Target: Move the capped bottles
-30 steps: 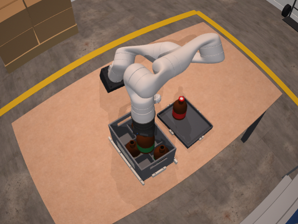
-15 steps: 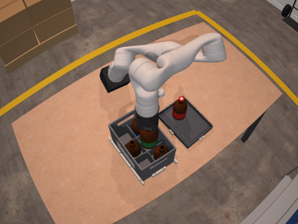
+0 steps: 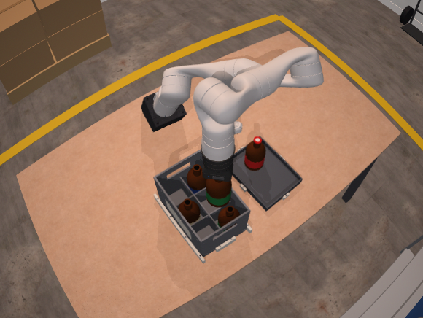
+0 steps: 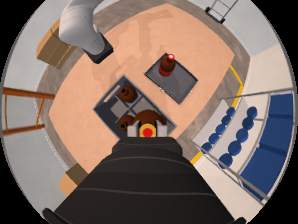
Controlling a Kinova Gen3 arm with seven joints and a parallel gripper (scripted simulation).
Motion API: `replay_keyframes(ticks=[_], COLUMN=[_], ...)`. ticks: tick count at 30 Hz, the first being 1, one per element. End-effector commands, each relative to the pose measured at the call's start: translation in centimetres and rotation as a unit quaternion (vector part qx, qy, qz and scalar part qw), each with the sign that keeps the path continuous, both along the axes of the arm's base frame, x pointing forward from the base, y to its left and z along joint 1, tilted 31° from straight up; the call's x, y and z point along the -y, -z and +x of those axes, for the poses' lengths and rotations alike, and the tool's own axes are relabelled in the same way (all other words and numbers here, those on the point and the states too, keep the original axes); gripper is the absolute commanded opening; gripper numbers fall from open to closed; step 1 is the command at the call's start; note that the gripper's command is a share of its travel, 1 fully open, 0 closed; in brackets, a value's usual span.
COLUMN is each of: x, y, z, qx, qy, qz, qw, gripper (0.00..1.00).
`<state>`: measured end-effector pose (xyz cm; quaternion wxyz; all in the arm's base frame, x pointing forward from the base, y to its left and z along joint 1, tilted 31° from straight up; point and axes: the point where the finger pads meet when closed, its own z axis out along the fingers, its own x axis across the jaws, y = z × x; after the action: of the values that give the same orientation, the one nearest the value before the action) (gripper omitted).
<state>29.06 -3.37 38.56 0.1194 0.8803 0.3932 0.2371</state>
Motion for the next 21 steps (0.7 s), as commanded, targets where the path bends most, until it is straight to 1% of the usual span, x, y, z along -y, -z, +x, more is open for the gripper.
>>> replay_keyframes(ticks=[1,14,17,21], x=[-0.3,-2.9,-2.9,-3.7], y=[0.0,0.2,0.1,0.2], z=[0.0,-0.1,-0.1,-0.1], qx=[0.0,-0.001,0.0,0.0], qy=[0.0,-0.002,0.0,-0.001], qz=[0.0,-0.003,0.0,-0.001], qw=[1.0,1.0,1.0,1.0], gripper=[0.0,0.0,0.0,0.0])
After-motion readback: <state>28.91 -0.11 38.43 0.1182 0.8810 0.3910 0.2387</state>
